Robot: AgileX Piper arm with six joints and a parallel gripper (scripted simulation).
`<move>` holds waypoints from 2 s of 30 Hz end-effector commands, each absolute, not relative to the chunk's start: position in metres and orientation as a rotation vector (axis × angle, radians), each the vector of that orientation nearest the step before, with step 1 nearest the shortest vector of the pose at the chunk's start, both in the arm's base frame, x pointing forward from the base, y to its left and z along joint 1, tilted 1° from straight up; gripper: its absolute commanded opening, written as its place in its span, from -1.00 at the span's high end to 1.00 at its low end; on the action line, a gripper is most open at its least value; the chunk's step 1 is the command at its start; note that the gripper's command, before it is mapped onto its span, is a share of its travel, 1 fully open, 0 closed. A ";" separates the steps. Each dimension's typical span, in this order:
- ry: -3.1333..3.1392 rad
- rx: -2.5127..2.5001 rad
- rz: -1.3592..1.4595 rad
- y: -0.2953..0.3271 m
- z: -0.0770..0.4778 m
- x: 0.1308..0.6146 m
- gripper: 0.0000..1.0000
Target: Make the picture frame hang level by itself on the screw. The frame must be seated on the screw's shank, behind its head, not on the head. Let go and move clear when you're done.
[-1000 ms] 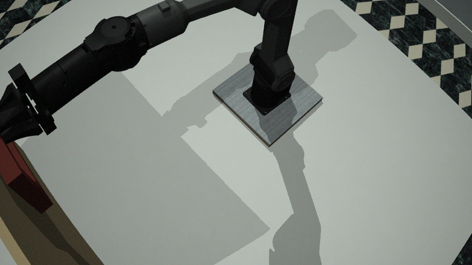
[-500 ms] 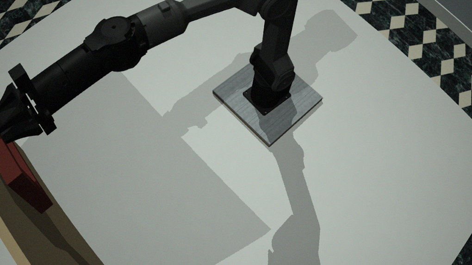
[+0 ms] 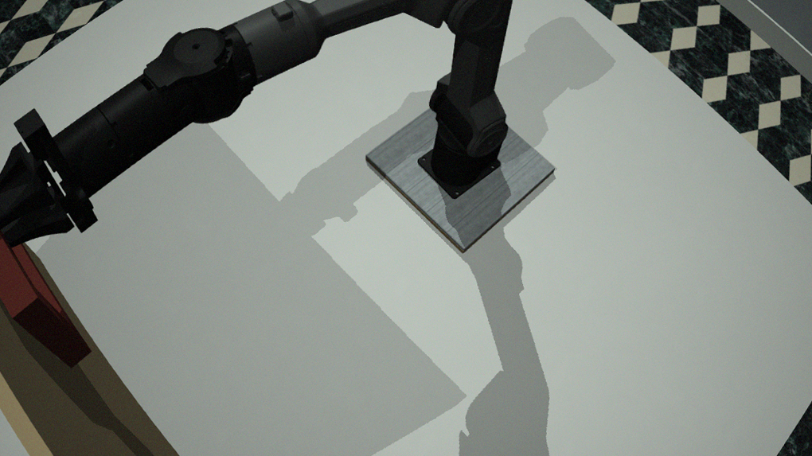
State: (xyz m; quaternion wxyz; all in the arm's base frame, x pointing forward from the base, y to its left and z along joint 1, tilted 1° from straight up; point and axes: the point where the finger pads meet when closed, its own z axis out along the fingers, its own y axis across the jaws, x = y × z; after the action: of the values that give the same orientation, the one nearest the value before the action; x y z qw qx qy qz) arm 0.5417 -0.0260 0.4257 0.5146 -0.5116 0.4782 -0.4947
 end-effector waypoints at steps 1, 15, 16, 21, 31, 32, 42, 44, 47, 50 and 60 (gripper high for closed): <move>1.145 -1.227 -1.191 -0.026 0.428 0.541 1.00; 1.145 -1.227 -1.191 -0.026 0.428 0.541 -0.26; 1.145 -1.227 -1.191 -0.026 0.428 0.541 -0.26; 1.145 -1.227 -1.191 -0.026 0.428 0.541 -0.26; 1.145 -1.227 -1.191 -0.026 0.428 0.541 -0.26; 1.145 -1.227 -1.191 -0.026 0.428 0.541 -0.26; 1.145 -1.227 -1.191 -0.026 0.428 0.541 -0.26; 1.145 -1.227 -1.191 -0.026 0.428 0.541 -0.26; 1.145 -1.227 -1.191 -0.026 0.428 0.541 -0.26; 1.145 -1.227 -1.191 -0.026 0.428 0.540 -0.26; 1.146 -1.227 -1.191 -0.026 0.428 0.538 -0.26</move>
State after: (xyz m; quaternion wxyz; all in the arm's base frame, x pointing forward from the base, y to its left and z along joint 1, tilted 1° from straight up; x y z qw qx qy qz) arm 0.5394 -0.0260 0.4262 0.5150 -0.5114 0.4780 -0.4947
